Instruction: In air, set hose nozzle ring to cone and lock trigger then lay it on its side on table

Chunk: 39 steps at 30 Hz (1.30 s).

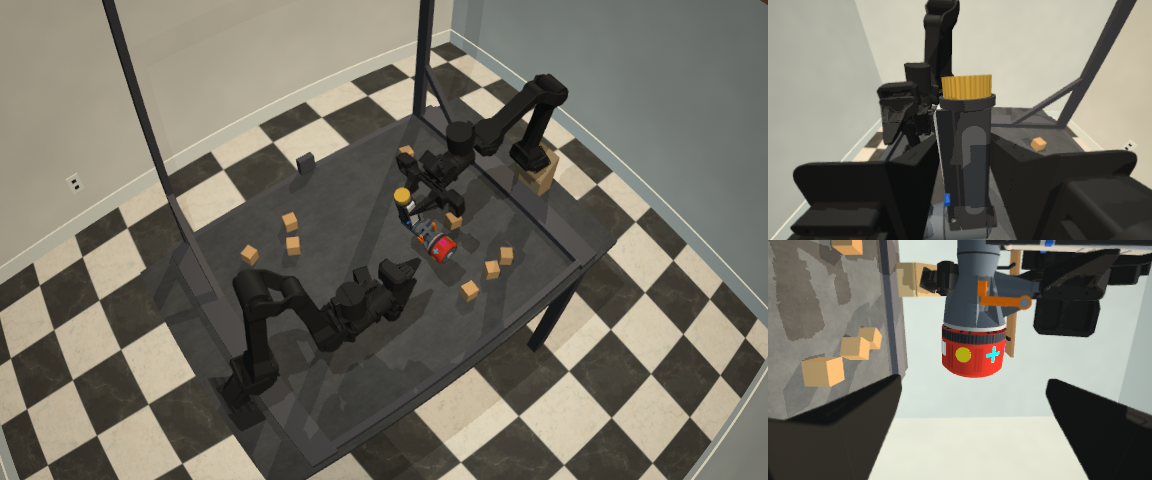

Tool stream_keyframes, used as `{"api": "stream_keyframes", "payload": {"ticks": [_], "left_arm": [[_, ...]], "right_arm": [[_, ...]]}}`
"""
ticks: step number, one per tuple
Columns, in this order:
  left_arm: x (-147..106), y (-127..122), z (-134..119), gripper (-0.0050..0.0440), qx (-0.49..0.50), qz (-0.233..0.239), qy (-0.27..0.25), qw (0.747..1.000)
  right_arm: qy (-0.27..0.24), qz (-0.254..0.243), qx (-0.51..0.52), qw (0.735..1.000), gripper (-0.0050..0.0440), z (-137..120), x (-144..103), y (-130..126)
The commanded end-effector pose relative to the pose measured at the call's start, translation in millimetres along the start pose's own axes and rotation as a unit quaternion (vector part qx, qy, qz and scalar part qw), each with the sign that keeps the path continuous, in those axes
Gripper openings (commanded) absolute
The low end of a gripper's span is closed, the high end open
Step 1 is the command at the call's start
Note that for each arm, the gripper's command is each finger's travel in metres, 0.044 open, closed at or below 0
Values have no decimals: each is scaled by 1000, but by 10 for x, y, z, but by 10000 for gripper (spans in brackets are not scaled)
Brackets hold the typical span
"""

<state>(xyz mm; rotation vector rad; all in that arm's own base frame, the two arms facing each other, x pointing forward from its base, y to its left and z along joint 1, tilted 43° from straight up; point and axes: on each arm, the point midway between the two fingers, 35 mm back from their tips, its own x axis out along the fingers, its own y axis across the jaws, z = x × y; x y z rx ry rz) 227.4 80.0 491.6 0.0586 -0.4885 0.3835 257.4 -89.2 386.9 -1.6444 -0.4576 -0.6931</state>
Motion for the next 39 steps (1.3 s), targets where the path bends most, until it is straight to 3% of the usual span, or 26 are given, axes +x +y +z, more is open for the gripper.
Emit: {"api": "stream_keyframes", "payload": {"ticks": [1,39], "left_arm": [[-53,10,210,170,-1,0,-27,1000],[-53,10,210,170,-1,0,-27,1000]], "right_arm": [[-1,-8,-3,1000,414,3,108,-65],[-2,-9,-5,1000,414,4,603,-100]]}}
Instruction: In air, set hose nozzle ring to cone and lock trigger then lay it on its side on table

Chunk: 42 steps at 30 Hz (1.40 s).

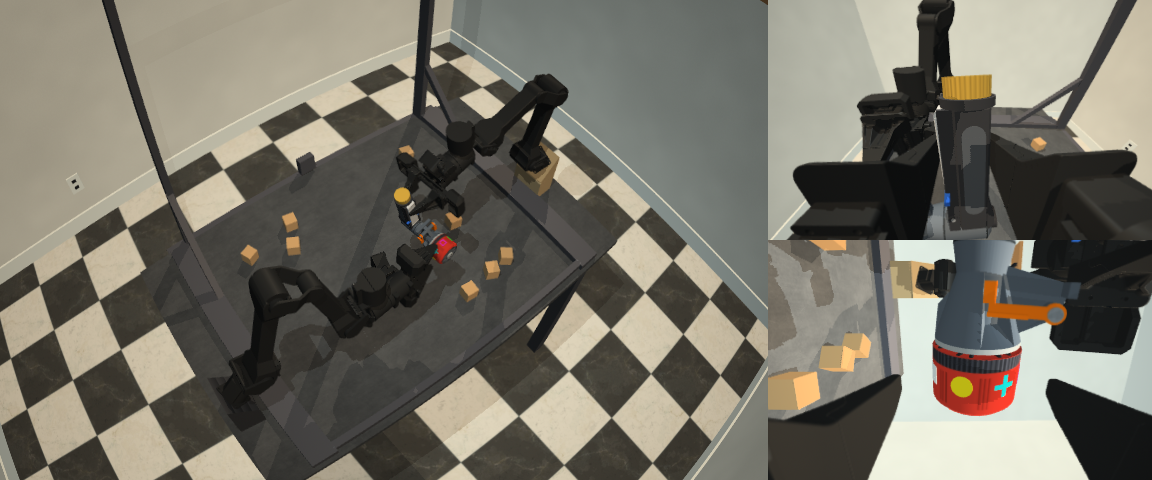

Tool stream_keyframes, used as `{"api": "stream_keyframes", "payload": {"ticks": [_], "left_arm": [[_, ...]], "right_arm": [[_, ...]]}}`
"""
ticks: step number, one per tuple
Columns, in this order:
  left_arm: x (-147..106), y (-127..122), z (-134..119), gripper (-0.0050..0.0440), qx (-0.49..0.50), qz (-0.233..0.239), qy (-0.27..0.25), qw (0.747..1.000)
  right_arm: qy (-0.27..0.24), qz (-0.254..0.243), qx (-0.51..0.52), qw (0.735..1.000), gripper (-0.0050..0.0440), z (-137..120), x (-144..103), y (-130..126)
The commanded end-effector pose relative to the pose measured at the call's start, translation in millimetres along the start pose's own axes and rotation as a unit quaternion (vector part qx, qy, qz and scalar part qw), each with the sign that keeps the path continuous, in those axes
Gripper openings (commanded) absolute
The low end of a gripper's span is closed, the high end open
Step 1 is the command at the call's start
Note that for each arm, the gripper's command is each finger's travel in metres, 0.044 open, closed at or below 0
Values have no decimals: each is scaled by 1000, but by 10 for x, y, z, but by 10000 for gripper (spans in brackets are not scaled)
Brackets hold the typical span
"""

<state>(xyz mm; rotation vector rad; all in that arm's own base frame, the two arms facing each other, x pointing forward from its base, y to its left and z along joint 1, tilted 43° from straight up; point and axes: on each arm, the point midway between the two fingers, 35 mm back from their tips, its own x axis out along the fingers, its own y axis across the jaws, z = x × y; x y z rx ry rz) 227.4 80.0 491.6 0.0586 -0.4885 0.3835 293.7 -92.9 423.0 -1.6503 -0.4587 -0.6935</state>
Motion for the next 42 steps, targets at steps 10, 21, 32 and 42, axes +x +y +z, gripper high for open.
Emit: {"api": "stream_keyframes", "payload": {"ticks": [10,21,32,42], "left_arm": [[-53,10,210,170,-1,0,-27,1000],[-53,10,210,170,-1,0,-27,1000],[-53,10,210,170,-1,0,-27,1000],[-53,10,210,170,-1,0,-27,1000]], "right_arm": [[-1,-9,-3,1000,414,3,207,-79],[-1,-9,-3,1000,414,3,340,-84],[-1,-9,-3,1000,0,2,358,-88],[-1,-9,-3,1000,0,1,358,-88]]}}
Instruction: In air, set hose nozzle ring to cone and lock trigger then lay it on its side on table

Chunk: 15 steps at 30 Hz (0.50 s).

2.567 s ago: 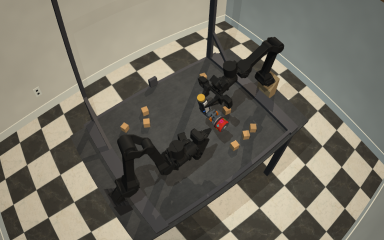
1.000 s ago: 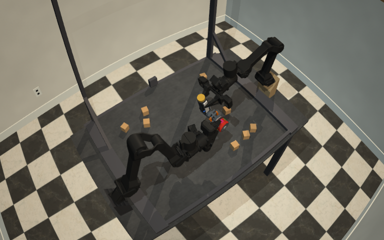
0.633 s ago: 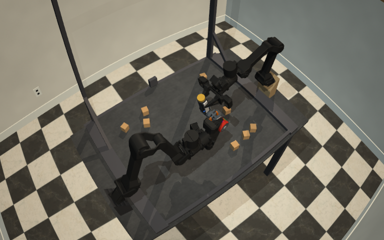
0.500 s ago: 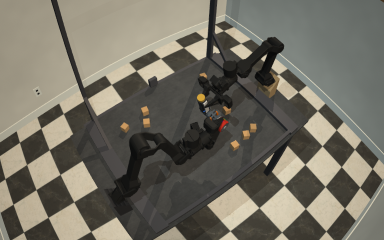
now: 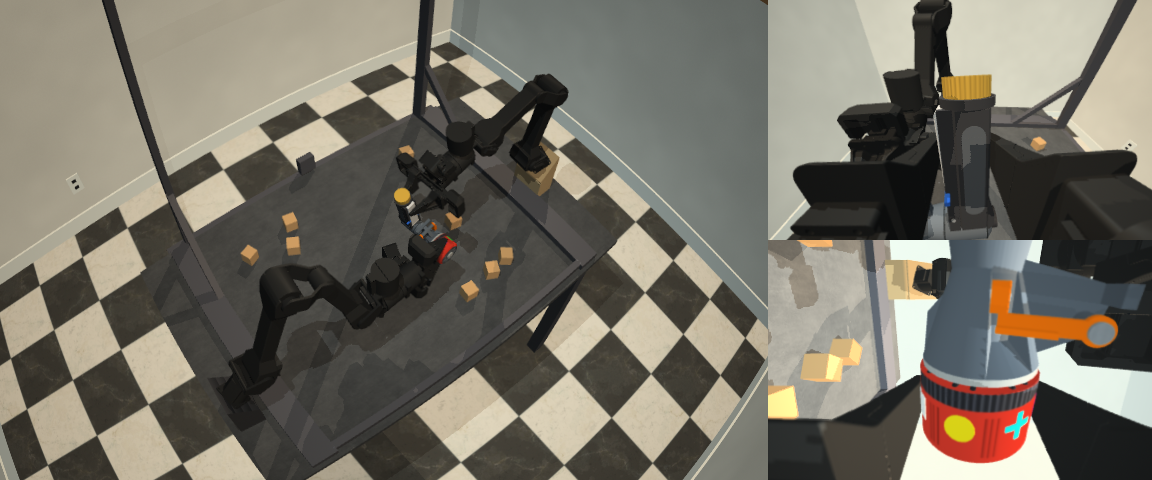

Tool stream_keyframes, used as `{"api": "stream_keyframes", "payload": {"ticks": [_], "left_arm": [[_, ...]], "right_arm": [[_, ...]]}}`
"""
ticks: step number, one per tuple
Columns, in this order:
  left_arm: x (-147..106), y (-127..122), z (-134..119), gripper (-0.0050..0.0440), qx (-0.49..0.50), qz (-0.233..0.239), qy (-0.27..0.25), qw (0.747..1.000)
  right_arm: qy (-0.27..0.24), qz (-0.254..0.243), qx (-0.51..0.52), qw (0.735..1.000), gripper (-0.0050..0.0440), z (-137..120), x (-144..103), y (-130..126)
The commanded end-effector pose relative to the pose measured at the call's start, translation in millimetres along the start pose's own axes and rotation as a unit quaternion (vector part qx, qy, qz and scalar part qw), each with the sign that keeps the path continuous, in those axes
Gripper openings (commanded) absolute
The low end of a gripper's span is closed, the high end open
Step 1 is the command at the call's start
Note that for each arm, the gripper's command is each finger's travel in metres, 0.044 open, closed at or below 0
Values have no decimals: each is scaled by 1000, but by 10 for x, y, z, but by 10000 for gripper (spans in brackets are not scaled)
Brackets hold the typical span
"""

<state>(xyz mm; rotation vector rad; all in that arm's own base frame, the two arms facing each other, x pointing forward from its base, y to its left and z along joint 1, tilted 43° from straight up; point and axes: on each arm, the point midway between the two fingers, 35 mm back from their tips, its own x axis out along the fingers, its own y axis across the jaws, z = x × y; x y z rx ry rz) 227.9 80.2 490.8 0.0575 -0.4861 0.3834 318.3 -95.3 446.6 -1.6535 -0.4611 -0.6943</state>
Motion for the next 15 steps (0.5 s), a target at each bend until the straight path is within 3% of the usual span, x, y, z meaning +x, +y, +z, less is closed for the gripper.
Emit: {"api": "stream_keyframes", "payload": {"ticks": [1,4,5,8,11,12,14,15], "left_arm": [[-55,10,220,170,0,0,-29,1000],[-55,10,220,170,0,0,-29,1000],[-55,10,220,170,0,0,-29,1000],[-55,10,220,170,0,0,-29,1000],[-55,10,220,170,0,0,-29,1000],[-55,10,220,170,-1,0,-29,1000],[-55,10,220,170,-1,0,-29,1000],[-55,10,220,170,-1,0,-29,1000]], "right_arm": [[0,-8,-2,1000,0,0,16,-76],[0,-8,-2,1000,0,0,16,-76],[-1,25,-1,1000,0,2,9,-97],[-2,50,-2,999,0,0,16,-136],[-1,34,-2,999,0,-1,19,-111],[-2,68,-2,998,0,0,18,-132],[-2,84,-2,996,0,-2,23,-161],[-2,62,-3,998,0,-4,30,-146]]}}
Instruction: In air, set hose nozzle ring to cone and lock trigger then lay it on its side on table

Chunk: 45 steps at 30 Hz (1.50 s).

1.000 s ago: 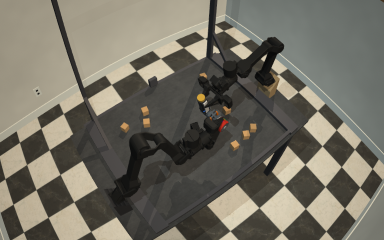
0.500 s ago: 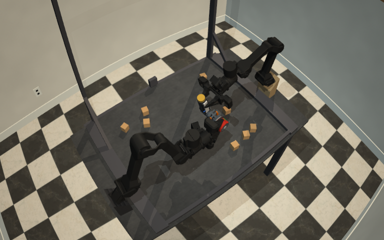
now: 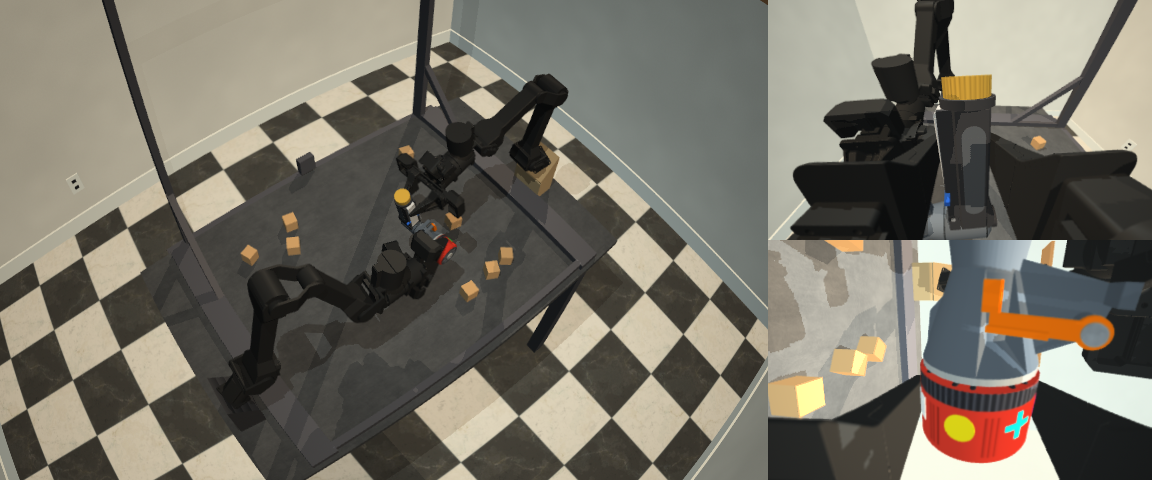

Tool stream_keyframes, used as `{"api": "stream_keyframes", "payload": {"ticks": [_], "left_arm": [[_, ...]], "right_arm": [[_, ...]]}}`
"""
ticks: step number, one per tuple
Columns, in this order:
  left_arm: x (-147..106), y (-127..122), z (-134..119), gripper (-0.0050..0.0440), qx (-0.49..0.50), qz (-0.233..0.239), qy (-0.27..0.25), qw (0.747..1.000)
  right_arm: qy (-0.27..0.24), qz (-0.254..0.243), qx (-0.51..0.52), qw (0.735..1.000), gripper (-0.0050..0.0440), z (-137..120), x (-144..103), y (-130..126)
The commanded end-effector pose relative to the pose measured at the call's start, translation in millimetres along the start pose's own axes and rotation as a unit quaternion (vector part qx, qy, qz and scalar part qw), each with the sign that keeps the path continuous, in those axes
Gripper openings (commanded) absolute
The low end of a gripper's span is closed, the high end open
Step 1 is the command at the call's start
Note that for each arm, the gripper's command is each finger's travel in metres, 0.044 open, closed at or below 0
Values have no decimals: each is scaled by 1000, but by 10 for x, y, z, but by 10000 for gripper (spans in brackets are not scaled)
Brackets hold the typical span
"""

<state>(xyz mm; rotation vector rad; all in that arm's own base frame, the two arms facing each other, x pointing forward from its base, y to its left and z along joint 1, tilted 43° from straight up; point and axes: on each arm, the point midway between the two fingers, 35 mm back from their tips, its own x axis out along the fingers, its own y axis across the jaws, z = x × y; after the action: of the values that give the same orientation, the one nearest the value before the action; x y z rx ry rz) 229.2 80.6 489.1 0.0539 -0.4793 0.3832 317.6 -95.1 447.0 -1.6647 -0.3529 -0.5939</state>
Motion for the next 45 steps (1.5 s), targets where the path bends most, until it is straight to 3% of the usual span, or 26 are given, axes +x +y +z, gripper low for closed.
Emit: {"api": "stream_keyframes", "payload": {"ticks": [1,7,8,10,13,15,17,18,19,39,45], "left_arm": [[-60,10,241,170,1,0,-32,999],[-60,10,241,170,1,0,-32,999],[-60,10,241,170,1,0,-32,999],[-60,10,241,170,1,0,-32,999],[-60,10,241,170,1,0,-32,999],[-60,10,241,170,1,0,-32,999],[-60,10,241,170,1,0,-32,999],[-60,10,241,170,1,0,-32,999],[-60,10,241,170,1,0,-32,999],[-60,11,241,170,1,0,-32,999],[-60,11,241,170,1,0,-32,999]], "right_arm": [[0,-6,-5,1000,0,-3,12,-137],[0,-5,-4,1000,0,-3,10,-128],[1,27,-4,1000,0,0,-1,-153],[1,45,-4,999,0,0,1,-169],[1,29,-4,1000,0,-2,6,-146],[2,71,-3,997,0,0,2,-182],[2,86,-3,996,0,0,4,-206],[2,67,-3,998,0,-3,13,-181],[2,64,-3,998,414,-2,8,-169],[2,64,-3,998,414,-2,8,-169],[1,64,-3,998,414,0,-161,-193]]}}
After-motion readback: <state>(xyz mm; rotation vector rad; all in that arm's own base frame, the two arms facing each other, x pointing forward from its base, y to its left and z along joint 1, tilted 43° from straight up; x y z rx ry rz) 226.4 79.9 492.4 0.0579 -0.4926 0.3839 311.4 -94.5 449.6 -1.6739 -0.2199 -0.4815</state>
